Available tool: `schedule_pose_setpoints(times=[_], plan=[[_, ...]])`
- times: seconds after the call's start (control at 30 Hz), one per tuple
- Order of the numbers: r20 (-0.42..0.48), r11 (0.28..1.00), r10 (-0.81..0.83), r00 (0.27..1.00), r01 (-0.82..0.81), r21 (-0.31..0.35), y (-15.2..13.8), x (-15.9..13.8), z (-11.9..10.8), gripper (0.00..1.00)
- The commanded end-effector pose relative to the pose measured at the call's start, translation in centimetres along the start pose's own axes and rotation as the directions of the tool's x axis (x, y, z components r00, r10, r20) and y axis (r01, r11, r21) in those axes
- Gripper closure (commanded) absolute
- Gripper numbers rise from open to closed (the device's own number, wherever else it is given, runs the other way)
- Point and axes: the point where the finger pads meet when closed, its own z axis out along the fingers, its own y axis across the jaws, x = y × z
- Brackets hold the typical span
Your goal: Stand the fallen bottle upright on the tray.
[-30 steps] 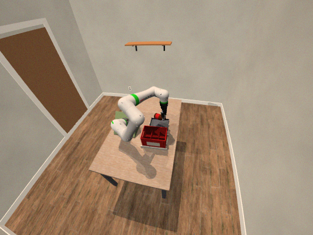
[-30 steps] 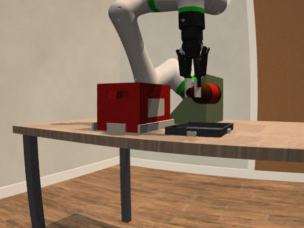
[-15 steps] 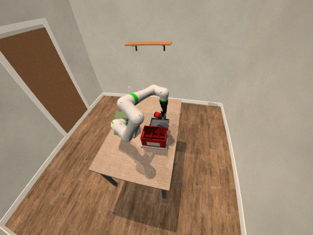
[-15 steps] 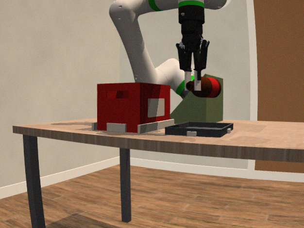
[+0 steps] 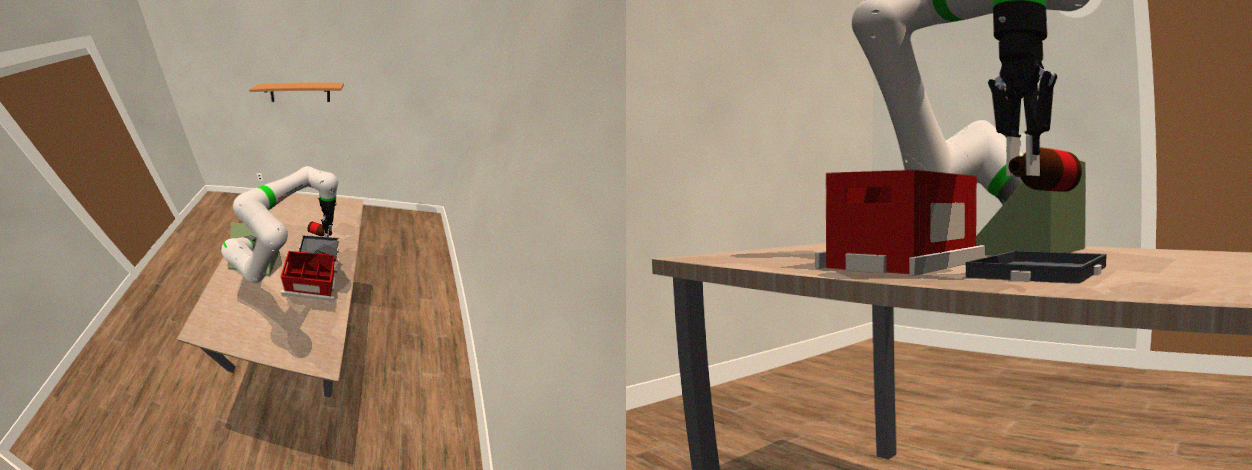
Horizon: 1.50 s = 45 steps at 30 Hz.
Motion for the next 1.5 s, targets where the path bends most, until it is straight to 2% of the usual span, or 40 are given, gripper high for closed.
schedule_pose_setpoints(times=[0.0, 0.73, 1.47], plan=[[0.000, 1.000, 0.000, 1.000, 0.000, 0.000, 0.0, 0.0, -0.3, 1.00], [0.000, 1.000, 0.000, 1.000, 0.000, 0.000, 0.0, 0.0, -1.8, 1.00], [0.000, 1.000, 0.000, 1.000, 0.000, 0.000, 0.0, 0.0, -2.1, 1.00]])
